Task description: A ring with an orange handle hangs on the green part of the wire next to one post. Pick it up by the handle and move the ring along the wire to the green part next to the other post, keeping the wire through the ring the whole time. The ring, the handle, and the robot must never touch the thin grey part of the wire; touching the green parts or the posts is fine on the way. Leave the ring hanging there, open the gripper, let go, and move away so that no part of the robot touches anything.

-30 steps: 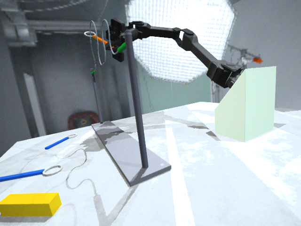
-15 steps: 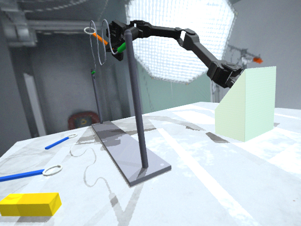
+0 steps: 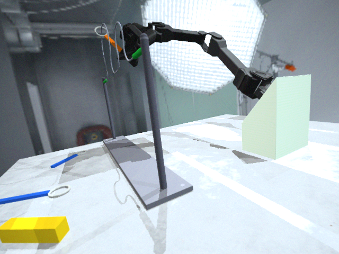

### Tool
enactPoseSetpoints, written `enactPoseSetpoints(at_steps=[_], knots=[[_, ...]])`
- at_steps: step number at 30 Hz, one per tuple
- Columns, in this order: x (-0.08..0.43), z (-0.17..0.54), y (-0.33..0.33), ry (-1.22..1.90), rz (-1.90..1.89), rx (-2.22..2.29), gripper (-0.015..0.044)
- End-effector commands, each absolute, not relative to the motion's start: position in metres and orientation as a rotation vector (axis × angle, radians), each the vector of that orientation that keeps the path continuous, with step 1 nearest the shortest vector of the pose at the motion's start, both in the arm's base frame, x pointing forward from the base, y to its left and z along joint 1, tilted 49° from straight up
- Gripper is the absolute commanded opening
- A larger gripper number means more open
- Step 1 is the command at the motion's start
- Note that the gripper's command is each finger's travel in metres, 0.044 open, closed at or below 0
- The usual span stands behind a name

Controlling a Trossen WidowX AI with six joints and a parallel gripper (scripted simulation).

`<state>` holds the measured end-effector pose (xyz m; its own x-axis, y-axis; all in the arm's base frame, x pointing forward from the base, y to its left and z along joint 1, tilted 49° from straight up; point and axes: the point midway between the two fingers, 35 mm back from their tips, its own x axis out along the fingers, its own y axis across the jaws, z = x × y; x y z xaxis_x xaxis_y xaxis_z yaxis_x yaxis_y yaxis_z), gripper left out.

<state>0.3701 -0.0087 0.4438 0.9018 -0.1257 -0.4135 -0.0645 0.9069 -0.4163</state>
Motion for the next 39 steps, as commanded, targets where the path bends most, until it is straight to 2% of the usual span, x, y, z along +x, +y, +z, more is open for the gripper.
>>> enactPoseSetpoints(at_steps=[1, 39], knots=[[0.37, 0.443, -0.01, 0.442, -0.043, -0.489, -0.015], [0.373, 0.452, -0.023, 0.336, -0.167, -0.941, -0.015]])
